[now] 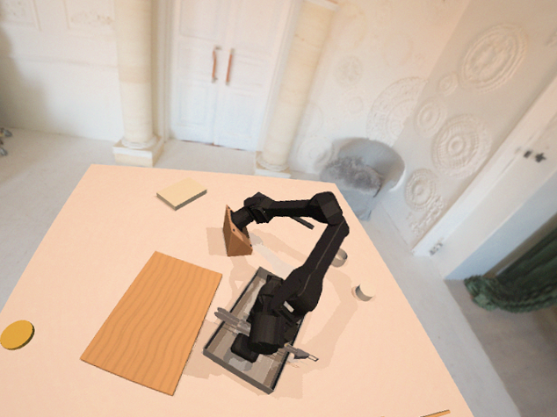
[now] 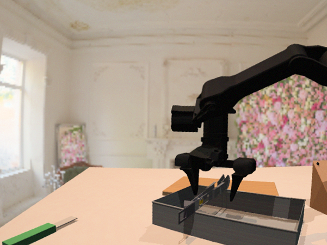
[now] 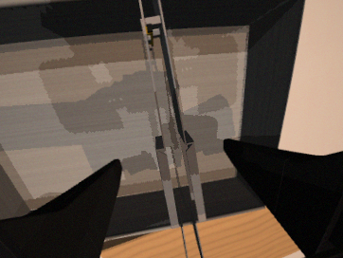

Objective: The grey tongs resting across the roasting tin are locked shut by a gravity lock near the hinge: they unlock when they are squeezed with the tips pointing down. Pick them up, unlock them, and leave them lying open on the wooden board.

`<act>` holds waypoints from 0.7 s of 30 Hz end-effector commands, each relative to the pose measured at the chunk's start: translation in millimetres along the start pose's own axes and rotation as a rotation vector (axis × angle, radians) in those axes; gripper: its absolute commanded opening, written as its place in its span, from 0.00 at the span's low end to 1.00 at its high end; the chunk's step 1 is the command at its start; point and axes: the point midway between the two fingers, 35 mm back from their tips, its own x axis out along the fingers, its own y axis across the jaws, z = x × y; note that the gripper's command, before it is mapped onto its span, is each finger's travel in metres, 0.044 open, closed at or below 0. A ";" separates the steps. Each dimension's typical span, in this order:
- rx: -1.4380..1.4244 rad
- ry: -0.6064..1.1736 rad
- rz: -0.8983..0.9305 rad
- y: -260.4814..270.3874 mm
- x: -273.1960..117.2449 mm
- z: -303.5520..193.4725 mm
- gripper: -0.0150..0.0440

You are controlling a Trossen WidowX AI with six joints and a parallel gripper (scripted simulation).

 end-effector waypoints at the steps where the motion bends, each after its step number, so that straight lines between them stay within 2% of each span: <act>1: 0.008 -0.002 0.008 1.8 8.5 -1.6 1.00; 16: 0.008 -0.004 0.010 3.8 28.5 -1.9 1.00; 21: 0.000 -0.001 0.004 2.3 25.0 -0.1 0.78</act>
